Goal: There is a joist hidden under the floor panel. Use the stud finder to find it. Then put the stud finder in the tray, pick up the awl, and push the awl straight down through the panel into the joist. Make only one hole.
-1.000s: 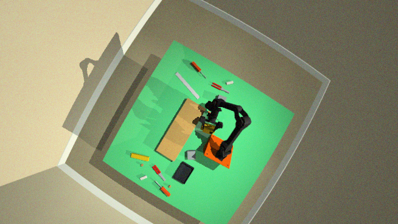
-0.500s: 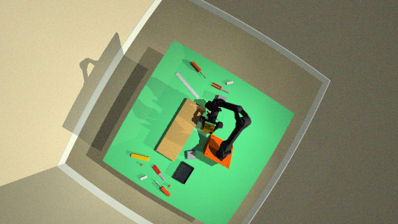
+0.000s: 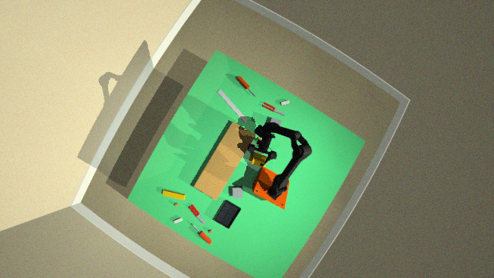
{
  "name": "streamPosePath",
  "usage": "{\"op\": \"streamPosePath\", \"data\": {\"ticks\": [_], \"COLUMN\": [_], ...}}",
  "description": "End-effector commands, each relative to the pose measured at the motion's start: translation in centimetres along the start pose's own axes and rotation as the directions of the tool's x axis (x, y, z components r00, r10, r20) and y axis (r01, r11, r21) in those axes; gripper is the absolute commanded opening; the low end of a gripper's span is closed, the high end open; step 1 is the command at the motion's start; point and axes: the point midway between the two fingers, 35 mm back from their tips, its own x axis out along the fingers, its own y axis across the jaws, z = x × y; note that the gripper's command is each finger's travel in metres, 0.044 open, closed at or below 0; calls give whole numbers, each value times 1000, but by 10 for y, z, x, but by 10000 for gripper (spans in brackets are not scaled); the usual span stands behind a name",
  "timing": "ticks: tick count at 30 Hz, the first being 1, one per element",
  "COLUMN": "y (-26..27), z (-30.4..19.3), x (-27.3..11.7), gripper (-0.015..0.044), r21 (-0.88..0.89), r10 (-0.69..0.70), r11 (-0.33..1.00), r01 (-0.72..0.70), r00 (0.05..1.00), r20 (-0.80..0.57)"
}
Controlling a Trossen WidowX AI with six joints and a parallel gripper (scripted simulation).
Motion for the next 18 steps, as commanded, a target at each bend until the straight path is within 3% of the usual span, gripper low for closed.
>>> {"op": "streamPosePath", "data": {"ticks": [1, 15, 18], "y": [-1, 0, 0], "z": [4, 0, 0], "x": [-1, 0, 0], "gripper": [378, 378, 440], "r21": [7, 0, 0], "r10": [2, 0, 0], "r11": [1000, 1000, 1000], "r01": [-2, 0, 0], "r00": [1000, 1000, 1000], "r20": [14, 0, -1]}}
